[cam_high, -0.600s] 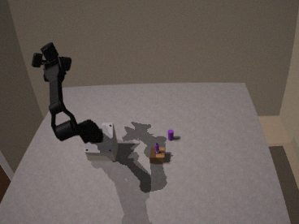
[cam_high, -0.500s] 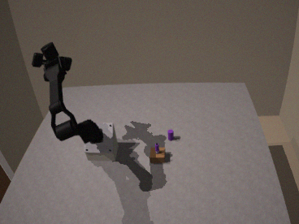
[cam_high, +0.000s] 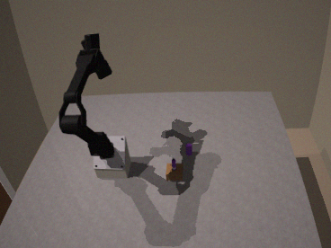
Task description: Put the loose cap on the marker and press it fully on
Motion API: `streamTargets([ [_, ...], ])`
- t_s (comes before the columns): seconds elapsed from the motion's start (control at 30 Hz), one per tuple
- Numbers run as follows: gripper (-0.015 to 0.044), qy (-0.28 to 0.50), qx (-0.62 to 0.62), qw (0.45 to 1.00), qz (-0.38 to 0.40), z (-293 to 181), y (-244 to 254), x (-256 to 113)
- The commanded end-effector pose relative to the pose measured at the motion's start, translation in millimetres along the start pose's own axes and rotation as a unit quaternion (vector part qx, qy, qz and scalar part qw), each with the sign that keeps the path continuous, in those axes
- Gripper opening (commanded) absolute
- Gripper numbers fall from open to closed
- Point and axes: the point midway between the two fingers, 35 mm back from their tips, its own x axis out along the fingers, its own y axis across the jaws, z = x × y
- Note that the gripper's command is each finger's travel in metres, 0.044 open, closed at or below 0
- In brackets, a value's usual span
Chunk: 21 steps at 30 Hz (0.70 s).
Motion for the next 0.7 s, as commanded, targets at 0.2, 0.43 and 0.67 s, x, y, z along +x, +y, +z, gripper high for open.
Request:
streamTargets([
  [0.2, 0.0241, 0.149, 0.374, 0.905, 0.139, -128.1, 104.6, 3.4],
  [0.43, 0.0241, 0.231, 0.531, 0.789, 0.205, -176.0, 182.6, -10.2],
  [0.67, 0.0241, 0.311, 0.65, 0.64, 0.268, -205.6, 268.1, -33.2],
])
